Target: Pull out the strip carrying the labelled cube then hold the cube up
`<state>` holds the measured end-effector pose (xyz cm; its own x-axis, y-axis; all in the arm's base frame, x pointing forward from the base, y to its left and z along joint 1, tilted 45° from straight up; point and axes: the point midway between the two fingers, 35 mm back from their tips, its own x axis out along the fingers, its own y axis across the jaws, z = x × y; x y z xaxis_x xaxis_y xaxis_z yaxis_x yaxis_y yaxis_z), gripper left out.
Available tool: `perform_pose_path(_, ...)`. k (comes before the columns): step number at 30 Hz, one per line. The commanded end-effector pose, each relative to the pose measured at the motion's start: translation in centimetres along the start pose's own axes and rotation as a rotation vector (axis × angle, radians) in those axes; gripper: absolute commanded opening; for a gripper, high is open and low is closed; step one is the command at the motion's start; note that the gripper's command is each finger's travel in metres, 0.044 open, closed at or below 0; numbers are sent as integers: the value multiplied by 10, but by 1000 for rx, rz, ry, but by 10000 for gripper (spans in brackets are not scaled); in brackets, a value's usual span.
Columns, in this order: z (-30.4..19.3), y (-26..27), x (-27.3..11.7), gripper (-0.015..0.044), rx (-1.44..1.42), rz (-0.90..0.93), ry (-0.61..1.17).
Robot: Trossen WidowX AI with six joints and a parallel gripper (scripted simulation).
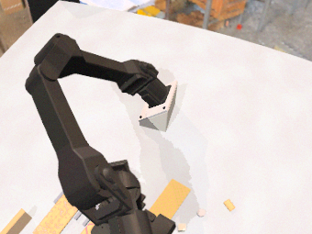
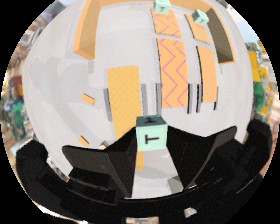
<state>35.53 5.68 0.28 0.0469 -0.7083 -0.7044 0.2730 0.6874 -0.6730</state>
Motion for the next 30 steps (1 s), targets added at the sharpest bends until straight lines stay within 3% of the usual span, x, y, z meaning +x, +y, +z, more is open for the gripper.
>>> perform_pose_path(1,-13,-4,-1,0,4,6,3)
perform_pose_path(15,-52,-20,0,0,2,4,4)
perform_pose_path(22,-52,-20,-34,0,2,5,5)
perform_pose_path(30,-52,-20,-35,0,2,5,5)
